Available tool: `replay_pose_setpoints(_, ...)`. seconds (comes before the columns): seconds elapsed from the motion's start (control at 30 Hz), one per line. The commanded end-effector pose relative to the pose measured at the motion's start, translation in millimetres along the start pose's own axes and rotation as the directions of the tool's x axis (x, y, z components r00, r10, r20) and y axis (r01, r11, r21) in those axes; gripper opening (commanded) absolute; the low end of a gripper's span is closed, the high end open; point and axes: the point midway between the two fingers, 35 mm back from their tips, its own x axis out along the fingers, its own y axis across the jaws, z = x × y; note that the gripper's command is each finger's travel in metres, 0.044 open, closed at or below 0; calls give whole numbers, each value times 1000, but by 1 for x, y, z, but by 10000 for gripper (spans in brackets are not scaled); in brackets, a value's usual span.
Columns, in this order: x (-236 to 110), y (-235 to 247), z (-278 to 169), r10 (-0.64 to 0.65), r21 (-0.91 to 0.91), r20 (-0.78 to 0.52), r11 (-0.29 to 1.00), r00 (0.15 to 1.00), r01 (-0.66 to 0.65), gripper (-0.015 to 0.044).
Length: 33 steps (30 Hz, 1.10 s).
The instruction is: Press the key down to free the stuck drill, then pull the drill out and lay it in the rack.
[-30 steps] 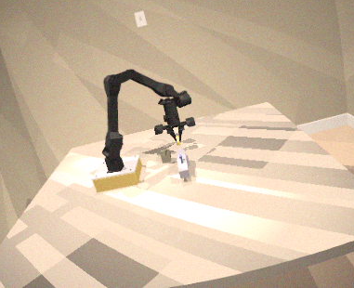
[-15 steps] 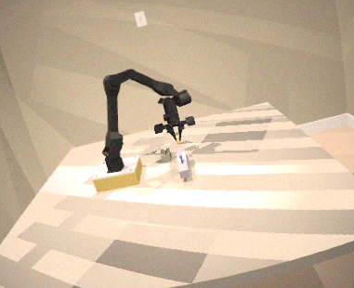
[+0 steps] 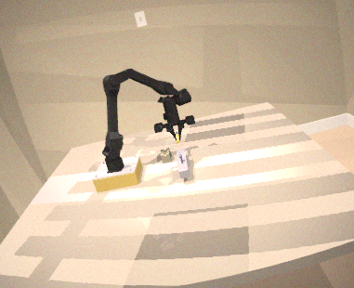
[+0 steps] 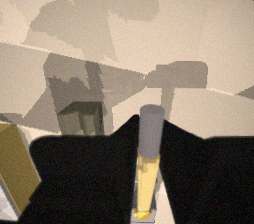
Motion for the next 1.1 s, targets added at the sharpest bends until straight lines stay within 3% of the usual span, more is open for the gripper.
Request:
replay_pose_setpoints(0.0,-3,-1,-1,-5,3,-2,1000,1000,5,0)
replay_pose_setpoints(1.07,3,27,1,-3,3,-1,1000,1000,3,0)
